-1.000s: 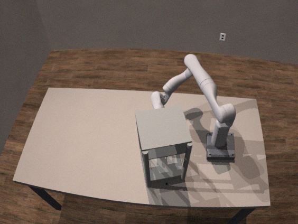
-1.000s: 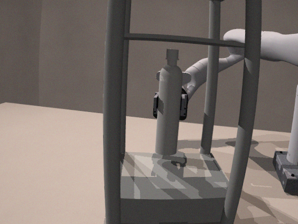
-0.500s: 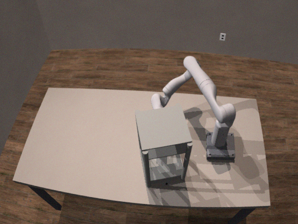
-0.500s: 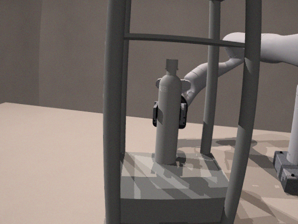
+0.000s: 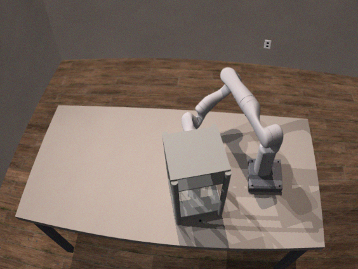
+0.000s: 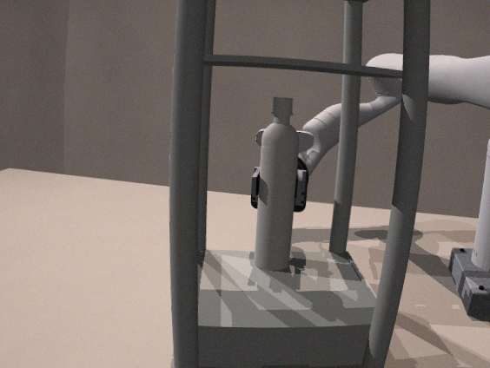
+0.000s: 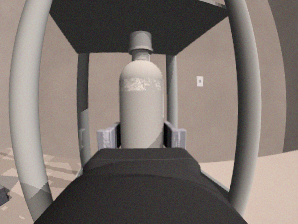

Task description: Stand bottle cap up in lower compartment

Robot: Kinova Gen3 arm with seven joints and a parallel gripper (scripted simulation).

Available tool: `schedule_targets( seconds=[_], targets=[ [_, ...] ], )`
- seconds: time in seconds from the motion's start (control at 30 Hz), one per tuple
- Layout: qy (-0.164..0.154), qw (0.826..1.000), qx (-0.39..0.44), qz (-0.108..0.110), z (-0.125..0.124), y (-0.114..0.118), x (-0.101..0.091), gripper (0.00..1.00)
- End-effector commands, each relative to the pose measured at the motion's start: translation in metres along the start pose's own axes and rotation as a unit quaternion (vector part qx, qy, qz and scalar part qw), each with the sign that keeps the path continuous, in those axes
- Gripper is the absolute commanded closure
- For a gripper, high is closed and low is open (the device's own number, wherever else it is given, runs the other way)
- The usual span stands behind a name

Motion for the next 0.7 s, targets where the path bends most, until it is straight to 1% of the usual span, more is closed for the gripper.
schedule_targets(
  seconds=[0.0, 0.6, 0.63, 0.67],
  targets=[
    [0.000, 1.000, 0.000, 0.000, -0.0005, 0.0001, -0.0001, 1.00],
    [0.000, 1.000, 0.000, 0.000, -0.0005, 0.0001, -0.0001, 1.00],
    [0.000, 1.000, 0.000, 0.000, -0.0005, 0.0001, -0.0001, 0.80],
    [0.000, 1.000, 0.000, 0.000, -0.0005, 0.0001, -0.0001, 0.80]
  ],
)
Point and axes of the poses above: the point where the finger pads meet when closed, its own x axis out along the fingers, its own y axis across the jaws, z = x × y, the point moved 6 cm from there along -x, back along the fingers, and after that the axes turned 5 degrees about -x, right-handed, at the moved point
